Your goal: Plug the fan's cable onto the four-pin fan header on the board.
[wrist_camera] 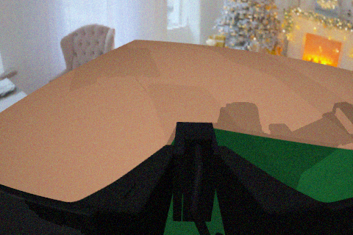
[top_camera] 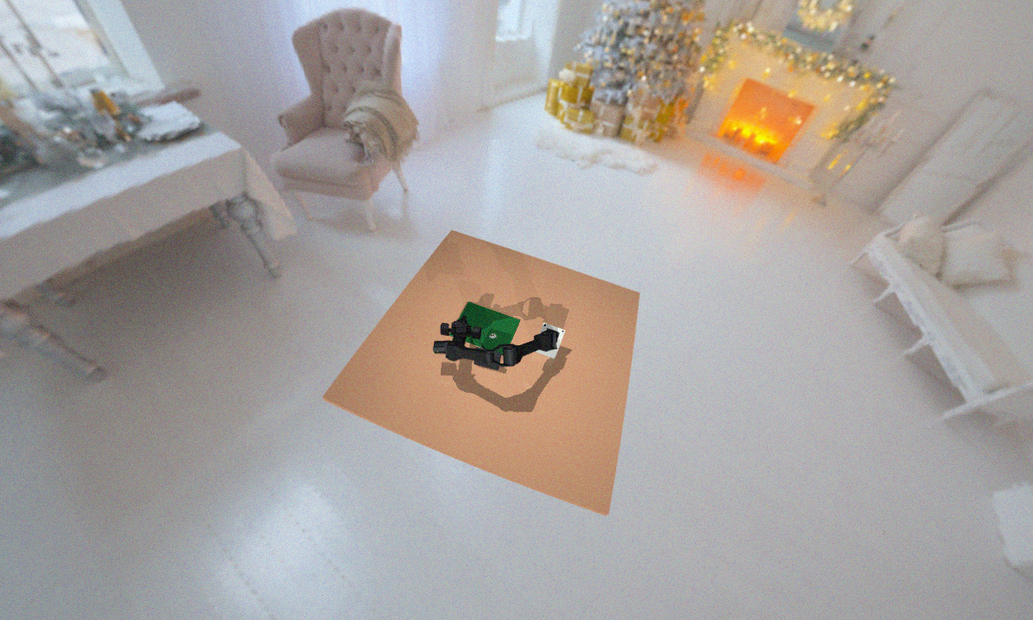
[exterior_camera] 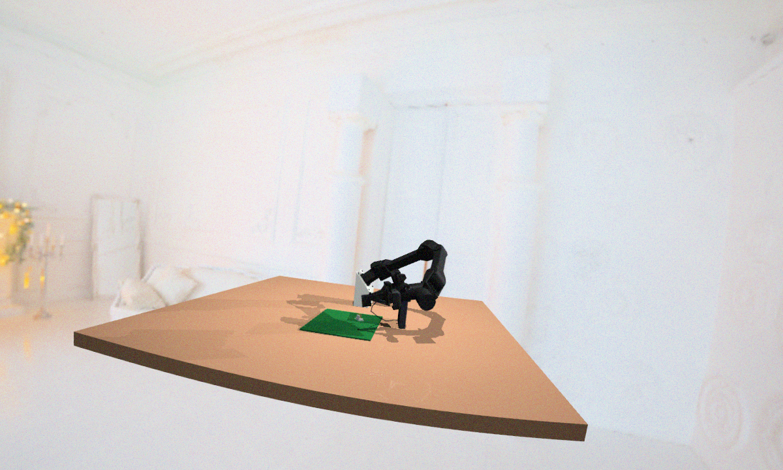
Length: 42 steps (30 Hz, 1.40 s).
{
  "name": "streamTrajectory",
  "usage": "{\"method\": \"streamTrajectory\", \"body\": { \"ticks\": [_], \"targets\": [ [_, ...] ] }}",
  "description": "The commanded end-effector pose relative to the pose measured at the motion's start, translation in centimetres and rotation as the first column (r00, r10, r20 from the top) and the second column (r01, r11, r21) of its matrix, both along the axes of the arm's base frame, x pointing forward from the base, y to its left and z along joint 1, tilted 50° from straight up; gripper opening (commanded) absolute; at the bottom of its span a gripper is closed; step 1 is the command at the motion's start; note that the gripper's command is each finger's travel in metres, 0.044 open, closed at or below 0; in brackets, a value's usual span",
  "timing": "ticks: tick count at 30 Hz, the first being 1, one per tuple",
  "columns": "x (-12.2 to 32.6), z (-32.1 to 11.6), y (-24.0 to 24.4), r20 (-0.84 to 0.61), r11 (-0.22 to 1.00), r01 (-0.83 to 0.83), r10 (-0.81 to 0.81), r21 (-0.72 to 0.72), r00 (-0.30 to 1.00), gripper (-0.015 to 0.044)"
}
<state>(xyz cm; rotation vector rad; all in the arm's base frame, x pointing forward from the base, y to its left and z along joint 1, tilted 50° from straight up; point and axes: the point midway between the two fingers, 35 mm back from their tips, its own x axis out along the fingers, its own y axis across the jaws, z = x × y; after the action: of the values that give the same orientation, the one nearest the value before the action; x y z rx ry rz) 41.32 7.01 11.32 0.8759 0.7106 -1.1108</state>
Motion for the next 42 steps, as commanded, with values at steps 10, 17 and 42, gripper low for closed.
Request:
{"method": "streamTrajectory", "body": {
  "ticks": [10, 17, 42],
  "targets": [
    [0.0, 0.0, -0.1, 0.0, 1.0, 0.0, 0.0, -0.001, 1.0, 0.0],
    [0.1, -0.3, 0.3, 0.002, 1.0, 0.002, -0.002, 0.001, 1.0, 0.0],
    [0.1, -1.6, 1.8, 0.002, 1.0, 0.002, -0.002, 0.002, 1.0, 0.0]
  ]
}}
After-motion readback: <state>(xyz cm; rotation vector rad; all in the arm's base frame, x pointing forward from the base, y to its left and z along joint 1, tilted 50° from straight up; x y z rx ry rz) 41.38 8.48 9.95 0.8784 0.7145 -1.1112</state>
